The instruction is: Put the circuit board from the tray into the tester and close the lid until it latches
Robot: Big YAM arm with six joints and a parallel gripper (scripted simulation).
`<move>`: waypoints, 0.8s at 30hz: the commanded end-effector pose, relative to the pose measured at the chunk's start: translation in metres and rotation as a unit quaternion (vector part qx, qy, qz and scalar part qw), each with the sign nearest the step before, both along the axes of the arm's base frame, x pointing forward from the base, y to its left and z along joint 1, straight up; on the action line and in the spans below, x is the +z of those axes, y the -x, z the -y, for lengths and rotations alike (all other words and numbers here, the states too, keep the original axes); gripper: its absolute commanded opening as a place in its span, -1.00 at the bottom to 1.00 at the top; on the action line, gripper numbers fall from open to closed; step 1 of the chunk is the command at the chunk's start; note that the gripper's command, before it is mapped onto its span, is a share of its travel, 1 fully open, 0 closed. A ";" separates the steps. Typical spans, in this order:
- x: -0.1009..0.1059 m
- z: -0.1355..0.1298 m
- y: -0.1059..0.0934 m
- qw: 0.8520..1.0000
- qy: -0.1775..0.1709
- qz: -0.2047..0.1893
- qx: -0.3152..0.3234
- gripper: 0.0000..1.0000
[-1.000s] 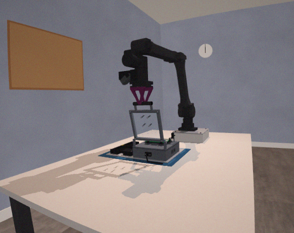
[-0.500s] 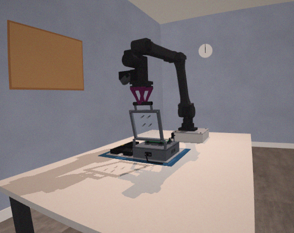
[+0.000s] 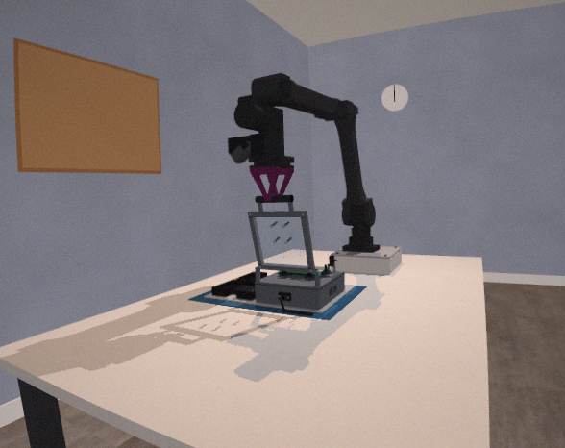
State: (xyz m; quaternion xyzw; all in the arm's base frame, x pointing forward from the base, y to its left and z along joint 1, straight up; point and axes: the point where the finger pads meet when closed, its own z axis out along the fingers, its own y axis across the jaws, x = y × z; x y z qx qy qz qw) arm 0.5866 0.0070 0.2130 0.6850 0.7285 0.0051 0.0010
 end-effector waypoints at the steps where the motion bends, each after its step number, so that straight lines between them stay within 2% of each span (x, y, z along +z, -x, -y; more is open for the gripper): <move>1: 0.005 -0.010 -0.001 1.000 0.000 0.013 0.003 -0.04; 16: 0.010 -0.010 0.001 1.000 0.000 0.021 0.002 -0.04; 24: 0.005 -0.010 0.001 1.000 0.000 0.018 0.002 -0.04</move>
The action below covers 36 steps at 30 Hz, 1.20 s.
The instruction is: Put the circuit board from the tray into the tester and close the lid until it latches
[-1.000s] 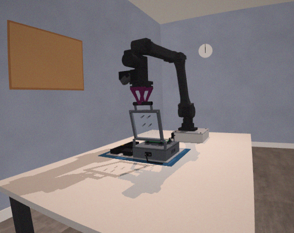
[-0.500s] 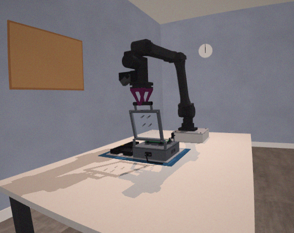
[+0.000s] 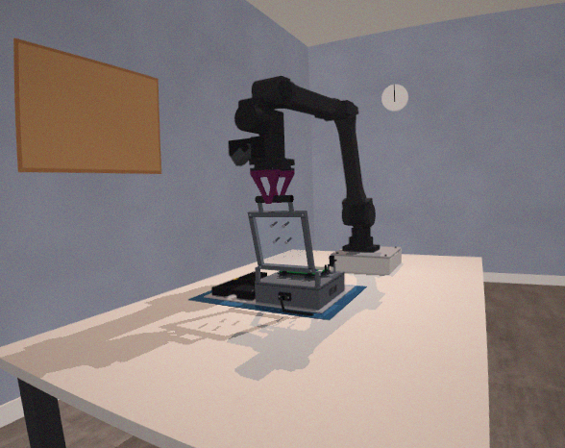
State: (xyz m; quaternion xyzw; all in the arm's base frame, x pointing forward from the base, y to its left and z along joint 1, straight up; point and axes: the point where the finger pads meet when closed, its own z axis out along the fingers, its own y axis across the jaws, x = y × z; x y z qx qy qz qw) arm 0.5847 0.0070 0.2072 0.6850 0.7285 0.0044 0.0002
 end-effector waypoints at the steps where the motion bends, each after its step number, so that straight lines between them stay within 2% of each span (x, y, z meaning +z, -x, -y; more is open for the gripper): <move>1: 0.010 -0.010 -0.001 1.000 0.000 0.018 0.002 -0.04; 36: 0.007 -0.010 -0.002 1.000 0.000 0.015 0.002 -0.04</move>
